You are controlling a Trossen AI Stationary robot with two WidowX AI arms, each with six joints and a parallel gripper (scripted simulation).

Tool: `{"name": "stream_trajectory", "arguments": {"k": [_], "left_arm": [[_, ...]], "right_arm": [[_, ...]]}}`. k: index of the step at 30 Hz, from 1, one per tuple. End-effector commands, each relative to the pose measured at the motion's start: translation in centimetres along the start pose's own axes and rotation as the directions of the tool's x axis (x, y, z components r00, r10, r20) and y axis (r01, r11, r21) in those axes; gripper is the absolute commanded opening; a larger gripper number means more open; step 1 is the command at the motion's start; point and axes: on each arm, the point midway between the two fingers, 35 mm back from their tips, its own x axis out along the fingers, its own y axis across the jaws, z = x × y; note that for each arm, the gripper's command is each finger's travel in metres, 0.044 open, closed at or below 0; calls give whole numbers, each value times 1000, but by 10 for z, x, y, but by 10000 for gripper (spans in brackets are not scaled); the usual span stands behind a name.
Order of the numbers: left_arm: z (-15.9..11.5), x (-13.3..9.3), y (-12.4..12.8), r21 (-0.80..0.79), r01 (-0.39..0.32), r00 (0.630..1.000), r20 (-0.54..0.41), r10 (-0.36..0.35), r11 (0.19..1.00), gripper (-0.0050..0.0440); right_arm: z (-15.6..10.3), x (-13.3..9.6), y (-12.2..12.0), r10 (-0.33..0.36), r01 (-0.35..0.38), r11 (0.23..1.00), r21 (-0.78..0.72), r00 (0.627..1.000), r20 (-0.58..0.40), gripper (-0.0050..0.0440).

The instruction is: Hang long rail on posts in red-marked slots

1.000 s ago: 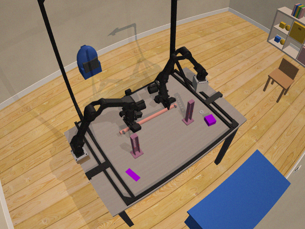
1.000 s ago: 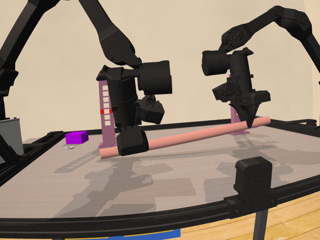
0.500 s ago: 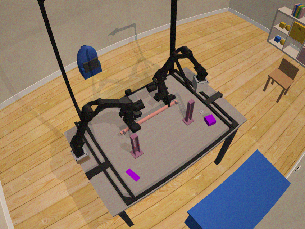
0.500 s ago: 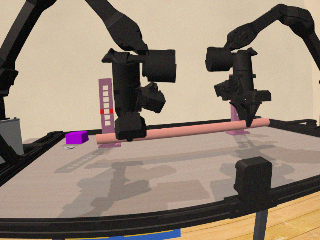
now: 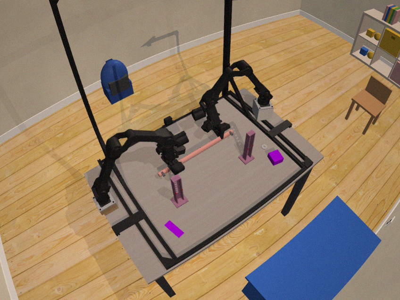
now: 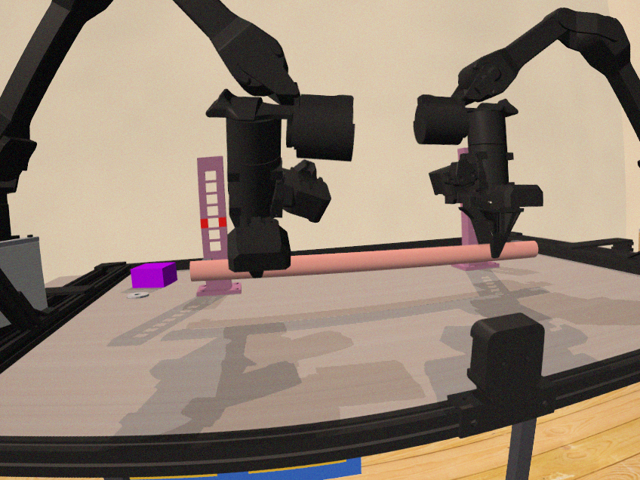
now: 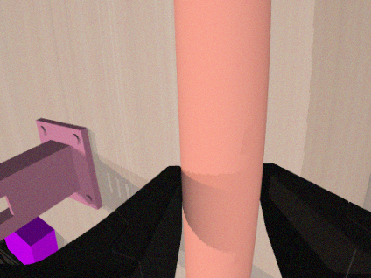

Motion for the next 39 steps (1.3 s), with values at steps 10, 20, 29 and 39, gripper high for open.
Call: {"name": "stream_trajectory", "arguments": {"k": [10, 20, 29, 39], "left_arm": [[3, 2, -1, 30, 1, 998, -60, 1, 1000, 0], [3, 2, -1, 34, 1, 998, -68, 1, 999, 0], [3, 2, -1, 34, 1, 998, -68, 1, 999, 0], [2, 3, -2, 34, 1, 998, -68, 1, 999, 0]], "right_arm": [[-3, 24, 0, -2, 2, 1000, -2, 998, 65, 0], [-1, 28, 0, -2, 2, 1000, -2, 997, 73, 0], [-1, 28, 0, -2, 2, 1000, -2, 997, 73, 168], [-1, 28, 0, -2, 2, 1000, -2, 997, 73, 384]]}}
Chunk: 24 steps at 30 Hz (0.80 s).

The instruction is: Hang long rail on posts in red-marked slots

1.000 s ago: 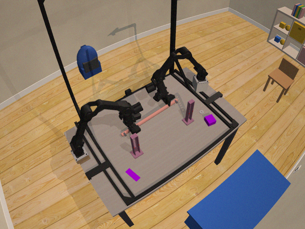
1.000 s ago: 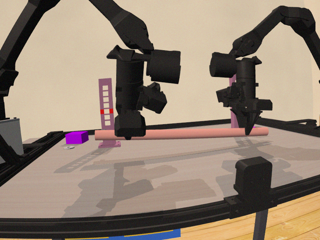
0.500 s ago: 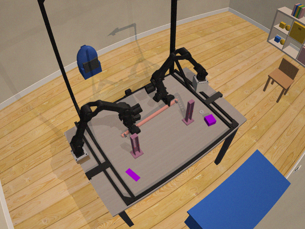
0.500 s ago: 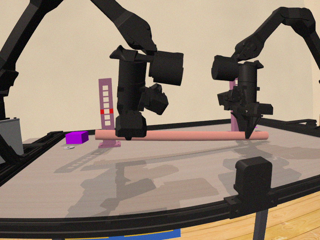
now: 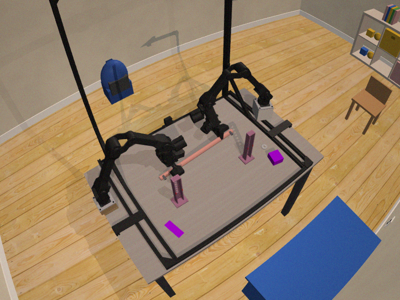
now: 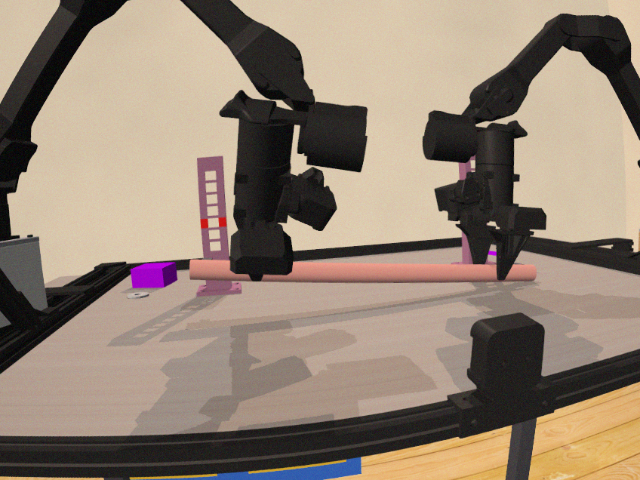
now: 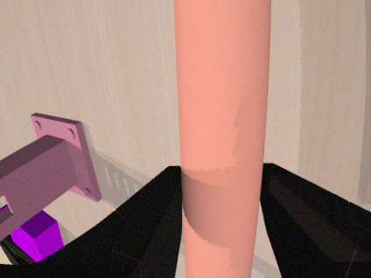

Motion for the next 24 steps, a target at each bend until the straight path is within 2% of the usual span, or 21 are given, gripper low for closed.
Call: {"name": "stream_trajectory", "arguments": {"k": [1, 3, 9, 17, 24], "left_arm": [[1, 0, 1, -3, -5, 1000, 4, 5, 1000, 0], [1, 0, 1, -3, -5, 1000, 4, 5, 1000, 0], [1, 0, 1, -3, -5, 1000, 4, 5, 1000, 0], [1, 0, 1, -3, -5, 1000, 4, 5, 1000, 0], [1, 0, 1, -3, -5, 1000, 4, 5, 1000, 0]], "right_arm": [[0, 0, 0, -2, 2, 1000, 0, 1000, -1, 408], [0, 0, 0, -2, 2, 1000, 0, 1000, -1, 440], [0, -4, 0, -2, 2, 1000, 0, 1000, -1, 440], [-3, -50, 0, -2, 2, 1000, 0, 1000, -1, 440], [-3, -51, 0, -2, 2, 1000, 0, 1000, -1, 440]]}}
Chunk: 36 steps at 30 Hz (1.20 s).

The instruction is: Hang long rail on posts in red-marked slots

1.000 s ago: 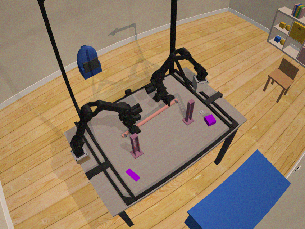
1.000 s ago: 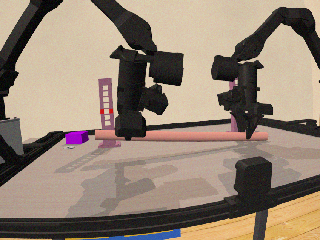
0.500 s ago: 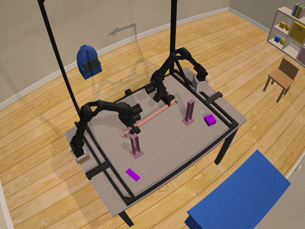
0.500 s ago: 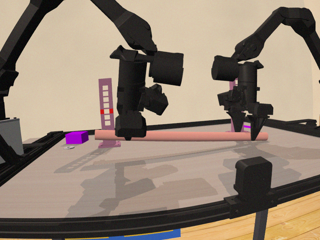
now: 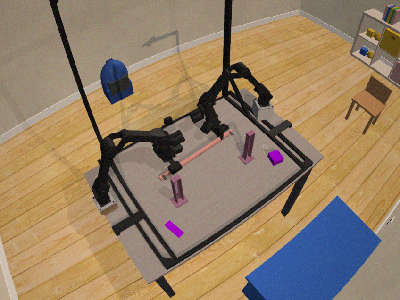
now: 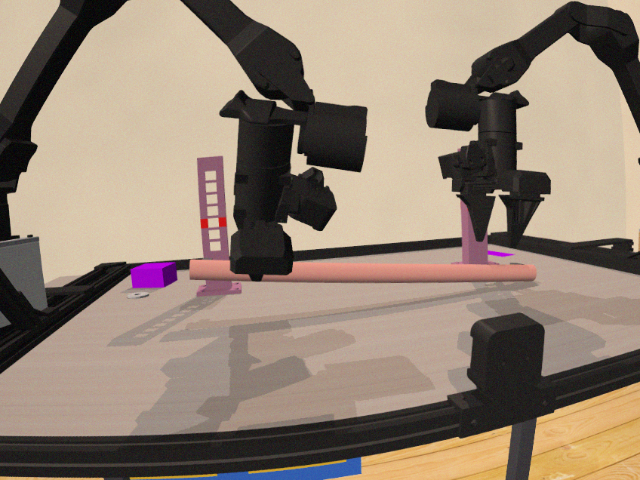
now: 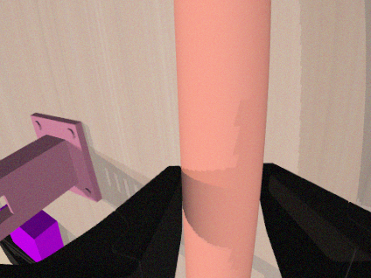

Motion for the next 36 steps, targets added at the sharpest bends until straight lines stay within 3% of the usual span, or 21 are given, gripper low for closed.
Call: {"name": "stream_trajectory", "arguments": {"k": [1, 8, 11, 16, 18, 22, 31, 36], "left_arm": [[1, 0, 1, -3, -5, 1000, 4, 5, 1000, 0], [1, 0, 1, -3, -5, 1000, 4, 5, 1000, 0], [1, 0, 1, -5, -5, 1000, 5, 5, 1000, 0], [2, -1, 1, -11, -3, 1000, 7, 3, 1000, 0], [2, -1, 1, -11, -3, 1000, 7, 3, 1000, 0], [2, -1, 1, -11, -3, 1000, 7, 3, 1000, 0], [1, 0, 1, -4, -5, 1000, 4, 5, 1000, 0], [1, 0, 1, -3, -5, 1000, 4, 5, 1000, 0]], "right_arm": [[2, -5, -1, -3, 3, 1000, 0, 1000, 9, 440], [5, -5, -1, -3, 3, 1000, 0, 1000, 9, 440], [5, -2, 2, -40, 40, 999, 0, 999, 0, 368], [4, 9, 9, -169, 169, 986, -2, 985, -21, 248], [4, 9, 9, -169, 169, 986, -2, 985, -21, 248], [4, 15, 15, -272, 272, 962, -3, 962, -24, 160], [7, 24, 28, -487, 487, 873, 4, 873, 10, 160], [7, 24, 29, -502, 502, 865, 5, 865, 14, 160]]}}
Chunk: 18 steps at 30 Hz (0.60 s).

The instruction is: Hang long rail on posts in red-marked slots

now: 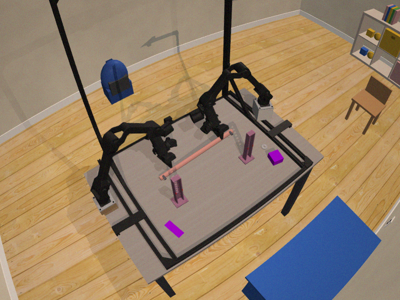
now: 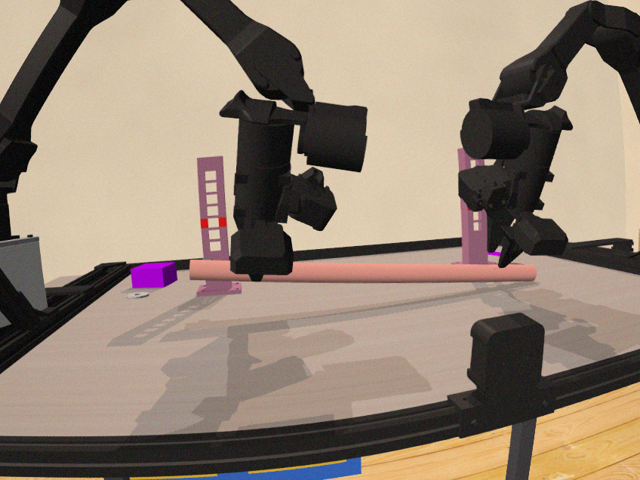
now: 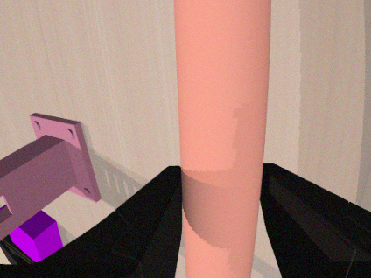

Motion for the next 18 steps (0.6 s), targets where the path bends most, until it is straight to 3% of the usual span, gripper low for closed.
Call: {"name": "stream_trajectory", "arguments": {"k": [1, 18], "left_arm": [[1, 0, 1, -2, -7, 1000, 4, 7, 1000, 0], [1, 0, 1, -2, -7, 1000, 4, 7, 1000, 0]], "right_arm": [[3, 1, 0, -28, 28, 1000, 12, 1000, 10, 160], [1, 23, -1, -28, 28, 1000, 12, 1000, 10, 160]]}}
